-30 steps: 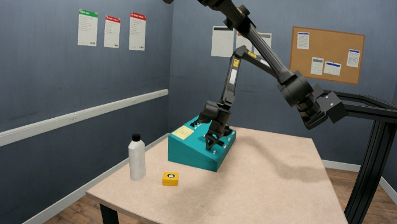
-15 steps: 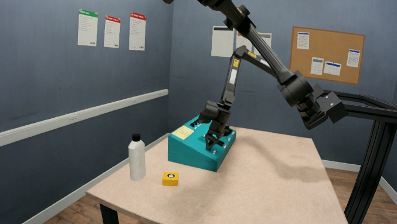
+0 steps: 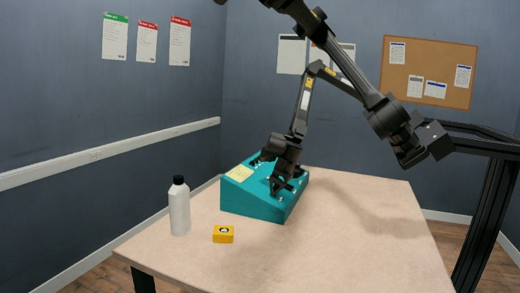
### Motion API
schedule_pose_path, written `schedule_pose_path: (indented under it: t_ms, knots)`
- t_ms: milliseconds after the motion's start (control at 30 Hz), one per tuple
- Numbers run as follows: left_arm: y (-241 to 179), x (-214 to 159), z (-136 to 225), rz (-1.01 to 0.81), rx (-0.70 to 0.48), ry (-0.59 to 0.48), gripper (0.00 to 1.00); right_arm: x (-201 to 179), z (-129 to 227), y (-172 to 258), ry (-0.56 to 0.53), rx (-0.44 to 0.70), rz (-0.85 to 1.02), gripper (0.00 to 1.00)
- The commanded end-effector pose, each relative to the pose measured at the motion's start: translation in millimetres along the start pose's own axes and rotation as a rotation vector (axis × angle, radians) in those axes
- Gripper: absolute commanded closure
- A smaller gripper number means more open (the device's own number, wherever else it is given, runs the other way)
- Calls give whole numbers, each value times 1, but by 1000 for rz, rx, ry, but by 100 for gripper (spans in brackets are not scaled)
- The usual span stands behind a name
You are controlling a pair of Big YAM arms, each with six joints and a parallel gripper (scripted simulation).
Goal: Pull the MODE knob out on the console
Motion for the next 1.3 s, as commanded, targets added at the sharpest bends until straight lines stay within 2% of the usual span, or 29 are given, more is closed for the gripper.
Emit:
schedule_pose_path:
  t_ms: [0, 1267]
  knots:
    - [6, 16, 7, 10, 19, -42, 0, 24, 4, -9, -21, 1, -41, 30]
    - [6, 16, 7, 10, 19, -42, 0, 28, 5, -9, -25, 2, -42, 30]
Point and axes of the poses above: on each arm, the point where the finger pads meet when closed, its own z axis back along the fingers, its own y axis across the jaws, x = y × z, the point moved 5 cm from there along z, back along the fingers, and after that the axes turned 5 degrees about z, right-handed, at the moved point
